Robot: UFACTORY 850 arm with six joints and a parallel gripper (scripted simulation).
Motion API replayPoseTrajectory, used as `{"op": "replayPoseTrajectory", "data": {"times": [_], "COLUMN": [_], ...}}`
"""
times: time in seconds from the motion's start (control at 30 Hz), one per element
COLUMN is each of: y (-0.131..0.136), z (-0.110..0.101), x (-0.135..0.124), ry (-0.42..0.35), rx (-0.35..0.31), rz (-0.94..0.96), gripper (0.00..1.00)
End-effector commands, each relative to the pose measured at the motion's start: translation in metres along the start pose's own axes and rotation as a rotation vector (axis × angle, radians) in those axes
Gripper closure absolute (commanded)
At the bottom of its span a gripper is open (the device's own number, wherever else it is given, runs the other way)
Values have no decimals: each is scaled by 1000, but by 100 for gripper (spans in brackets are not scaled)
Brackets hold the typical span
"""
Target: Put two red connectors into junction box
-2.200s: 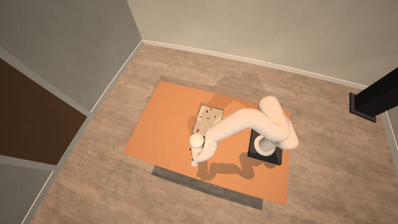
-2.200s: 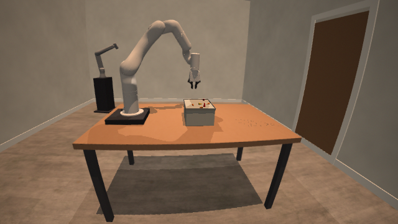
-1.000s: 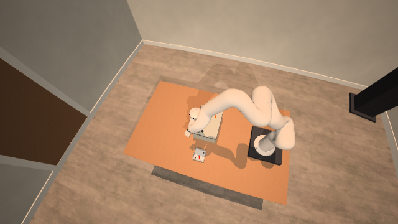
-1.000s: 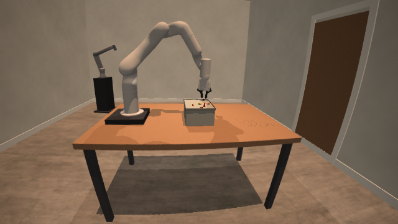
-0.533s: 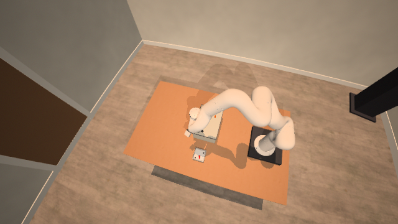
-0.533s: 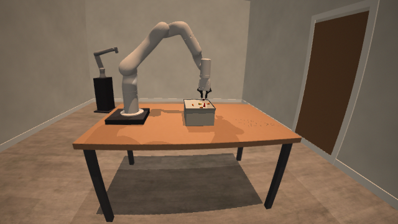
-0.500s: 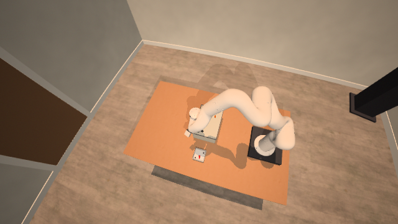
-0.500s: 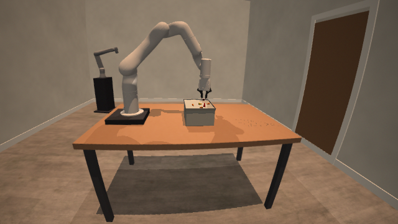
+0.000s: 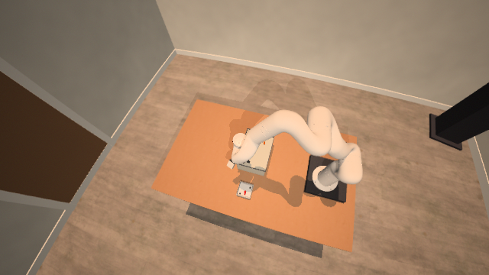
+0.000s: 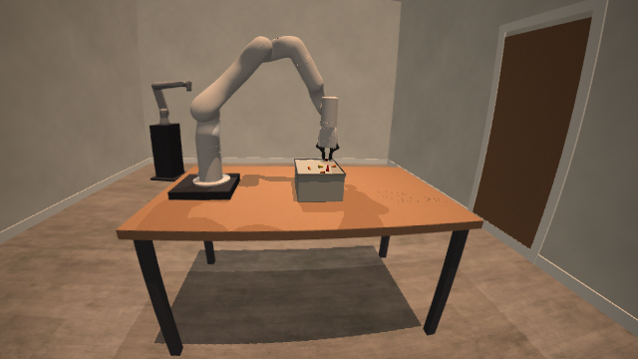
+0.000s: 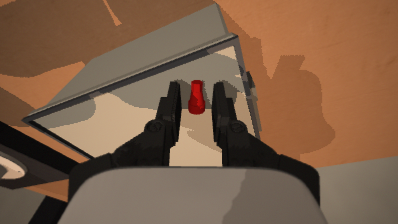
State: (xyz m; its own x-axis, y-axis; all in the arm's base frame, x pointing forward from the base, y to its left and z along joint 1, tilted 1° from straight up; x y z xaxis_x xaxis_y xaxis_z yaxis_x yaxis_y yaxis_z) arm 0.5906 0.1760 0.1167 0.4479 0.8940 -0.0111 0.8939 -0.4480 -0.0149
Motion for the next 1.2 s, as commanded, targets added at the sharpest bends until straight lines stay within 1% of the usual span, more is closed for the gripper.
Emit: {"op": "replayPoseTrajectory", "data": {"times": [0.0,0.3,0.33,1.17], "y": [1,1,1,1], "z": [4,4,4,4], "x": [1,1,1,1], "ry": [1,1,1,1], "rx": [-1,-1,-1,-1], "rz": [0,0,0,0], "gripper": [70,70,98,98]}}
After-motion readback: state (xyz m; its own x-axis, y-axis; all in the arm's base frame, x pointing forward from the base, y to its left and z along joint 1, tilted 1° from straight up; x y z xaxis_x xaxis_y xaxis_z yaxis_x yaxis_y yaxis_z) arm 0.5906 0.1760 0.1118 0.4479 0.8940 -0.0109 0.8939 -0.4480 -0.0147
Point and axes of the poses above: the point where the finger pads meet when closed, its own z axis out along the fingers, its own y axis across the jaws, x = y × z, the point moved 1 cm from there along -z, back along the fingers, and after that the axes turned 15 degrees about z, right-handed, at the moved point
